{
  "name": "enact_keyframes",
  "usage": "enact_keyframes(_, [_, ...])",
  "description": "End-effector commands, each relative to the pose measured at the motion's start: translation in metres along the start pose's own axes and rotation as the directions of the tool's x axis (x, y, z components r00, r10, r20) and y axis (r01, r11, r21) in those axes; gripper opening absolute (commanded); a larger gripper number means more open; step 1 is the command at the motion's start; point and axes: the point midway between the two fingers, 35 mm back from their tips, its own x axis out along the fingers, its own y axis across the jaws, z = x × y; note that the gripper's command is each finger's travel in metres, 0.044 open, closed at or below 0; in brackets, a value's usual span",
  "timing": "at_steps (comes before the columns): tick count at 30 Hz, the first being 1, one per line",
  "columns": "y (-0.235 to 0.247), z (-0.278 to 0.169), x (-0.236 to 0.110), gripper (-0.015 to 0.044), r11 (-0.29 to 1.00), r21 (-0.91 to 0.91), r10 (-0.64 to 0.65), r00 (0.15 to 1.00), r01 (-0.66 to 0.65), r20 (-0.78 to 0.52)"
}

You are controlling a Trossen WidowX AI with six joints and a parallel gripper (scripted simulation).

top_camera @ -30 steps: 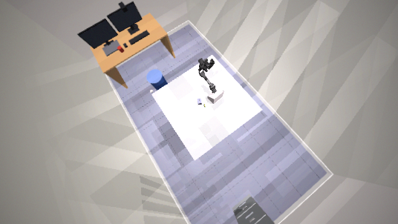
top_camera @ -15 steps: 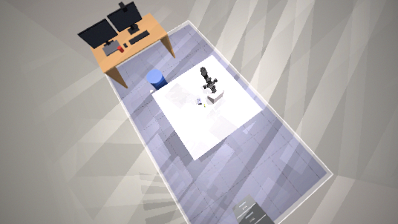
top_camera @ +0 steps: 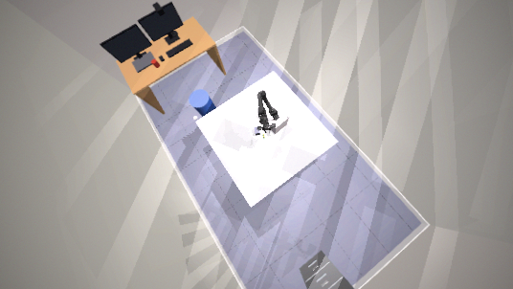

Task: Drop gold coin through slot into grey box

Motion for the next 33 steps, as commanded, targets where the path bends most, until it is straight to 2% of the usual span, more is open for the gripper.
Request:
enact_keyframes(1, [-0.010, -0.025, 0.022, 0.0161, 0.999, -0.027, -0.021, 0.992, 0.018, -0.127])
enact_keyframes(6, [-0.033, -0.078, 0.059, 0.0161, 0.996, -0.072, -0.072, 0.919, 0.048, -0.388])
enact_keyframes(11, [-0.052, -0.148, 0.087, 0.0161, 0.988, -0.152, -0.103, 0.741, 0.002, -0.663])
enact_keyframes(13, [-0.056, -0.165, 0.091, 0.0161, 0.985, -0.171, -0.108, 0.685, -0.025, -0.720])
enact_keyframes(17, [-0.056, -0.171, 0.088, 0.0161, 0.984, -0.174, -0.108, 0.678, -0.029, -0.727])
enact_keyframes(21, [-0.060, -0.196, 0.109, 0.0161, 0.984, -0.174, -0.109, 0.677, -0.029, -0.728])
enact_keyframes(33, [-0.062, -0.211, 0.121, 0.0161, 0.984, -0.174, -0.109, 0.676, -0.028, -0.728])
